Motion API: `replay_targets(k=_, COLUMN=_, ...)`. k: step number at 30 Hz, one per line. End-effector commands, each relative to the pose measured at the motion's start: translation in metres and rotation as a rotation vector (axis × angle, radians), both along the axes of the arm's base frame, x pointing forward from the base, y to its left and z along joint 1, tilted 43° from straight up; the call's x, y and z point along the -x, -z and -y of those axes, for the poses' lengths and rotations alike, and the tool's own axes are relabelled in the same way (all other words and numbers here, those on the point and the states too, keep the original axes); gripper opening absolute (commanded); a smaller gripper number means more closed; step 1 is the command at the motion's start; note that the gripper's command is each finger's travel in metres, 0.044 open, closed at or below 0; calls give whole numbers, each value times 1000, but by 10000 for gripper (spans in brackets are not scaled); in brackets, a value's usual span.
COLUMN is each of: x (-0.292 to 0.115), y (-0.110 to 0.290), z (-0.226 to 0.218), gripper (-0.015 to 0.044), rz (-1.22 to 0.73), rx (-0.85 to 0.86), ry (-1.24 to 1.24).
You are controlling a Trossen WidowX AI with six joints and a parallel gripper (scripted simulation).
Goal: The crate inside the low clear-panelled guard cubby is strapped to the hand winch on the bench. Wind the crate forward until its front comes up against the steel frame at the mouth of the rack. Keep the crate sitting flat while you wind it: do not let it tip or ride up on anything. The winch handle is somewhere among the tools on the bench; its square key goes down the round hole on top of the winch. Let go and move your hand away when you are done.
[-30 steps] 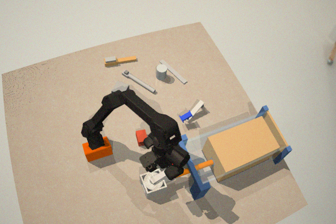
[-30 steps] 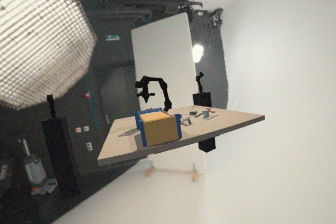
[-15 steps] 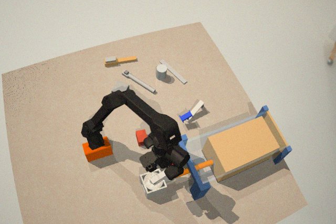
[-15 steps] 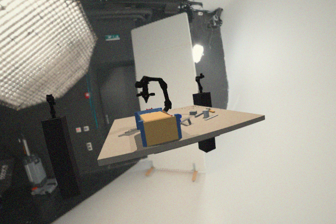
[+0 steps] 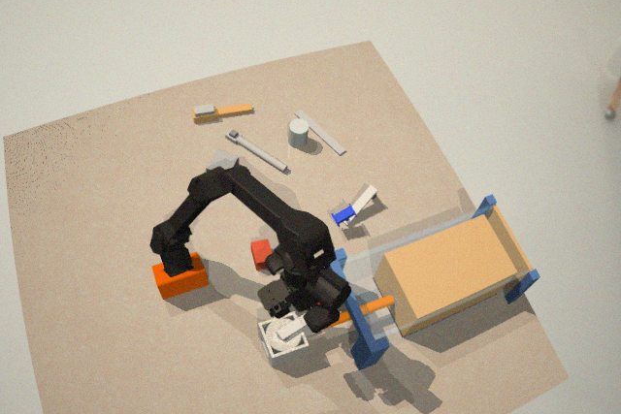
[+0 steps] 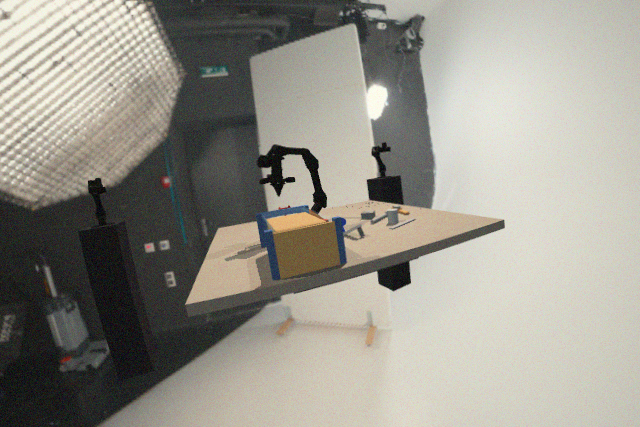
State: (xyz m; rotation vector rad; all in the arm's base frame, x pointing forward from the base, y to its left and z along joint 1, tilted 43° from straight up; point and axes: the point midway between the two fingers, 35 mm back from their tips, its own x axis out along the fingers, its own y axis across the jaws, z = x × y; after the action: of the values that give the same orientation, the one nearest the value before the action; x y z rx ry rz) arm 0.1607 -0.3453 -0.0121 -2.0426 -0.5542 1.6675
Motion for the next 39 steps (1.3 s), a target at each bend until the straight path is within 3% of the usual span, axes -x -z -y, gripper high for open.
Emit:
replay_targets(k=1, x=0, y=0, z=0, gripper=0, rz=0, rx=0, ry=0)
replay_targets(k=2, x=0, y=0, z=0, gripper=0, rz=0, rx=0, ry=0)
replay_targets(k=5, x=-7, y=2, z=-1, gripper=79, rz=80, rx=73, ry=-158)
replay_targets(k=15, x=-58, y=7, z=-9, gripper=341, rz=514, rx=460, ry=-1260)
replay_targets(k=19, x=-62, y=7, z=-10, gripper=440, rz=537, rx=480, ry=-1339)
replay_targets(k=39, x=-62, y=10, z=-12, gripper=440, rz=538, rx=480, ry=-1338)
